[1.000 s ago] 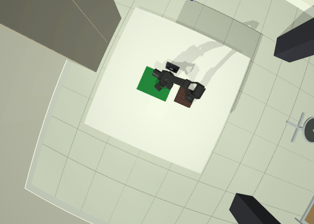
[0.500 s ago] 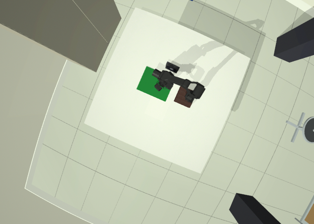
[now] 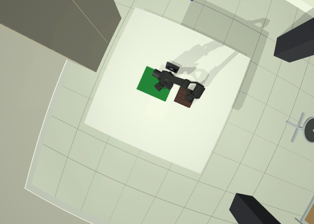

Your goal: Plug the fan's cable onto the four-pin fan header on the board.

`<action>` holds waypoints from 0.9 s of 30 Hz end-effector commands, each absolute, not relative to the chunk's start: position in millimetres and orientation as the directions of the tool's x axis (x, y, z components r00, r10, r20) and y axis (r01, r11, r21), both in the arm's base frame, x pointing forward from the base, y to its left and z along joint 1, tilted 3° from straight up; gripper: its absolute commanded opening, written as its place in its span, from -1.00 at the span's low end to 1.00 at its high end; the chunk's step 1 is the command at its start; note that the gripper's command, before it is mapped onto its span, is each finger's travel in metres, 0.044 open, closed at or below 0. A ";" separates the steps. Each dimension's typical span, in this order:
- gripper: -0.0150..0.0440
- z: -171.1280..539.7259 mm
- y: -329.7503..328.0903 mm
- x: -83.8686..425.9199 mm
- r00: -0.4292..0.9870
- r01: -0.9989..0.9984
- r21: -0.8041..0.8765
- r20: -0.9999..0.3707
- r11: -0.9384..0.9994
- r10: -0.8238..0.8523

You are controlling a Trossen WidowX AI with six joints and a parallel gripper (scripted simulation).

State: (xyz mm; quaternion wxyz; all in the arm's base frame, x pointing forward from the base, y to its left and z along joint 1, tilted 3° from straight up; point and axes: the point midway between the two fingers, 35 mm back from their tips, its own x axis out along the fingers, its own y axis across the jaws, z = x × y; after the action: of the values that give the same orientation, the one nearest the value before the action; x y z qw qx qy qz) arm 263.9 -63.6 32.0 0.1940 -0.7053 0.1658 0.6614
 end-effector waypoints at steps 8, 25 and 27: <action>-0.49 25.2 -62.7 264.9 0.072 -0.494 -0.059 -0.997 -0.867 0.027; -0.49 15.7 -62.5 265.6 0.072 -0.494 -0.059 -0.997 -0.867 0.027; -0.49 14.6 -62.4 265.6 0.072 -0.494 -0.059 -0.997 -0.867 0.027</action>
State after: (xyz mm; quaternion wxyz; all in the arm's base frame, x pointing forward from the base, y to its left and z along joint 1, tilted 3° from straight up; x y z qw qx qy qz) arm 264.8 -63.7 18.1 0.1934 -0.7061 0.1667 0.6605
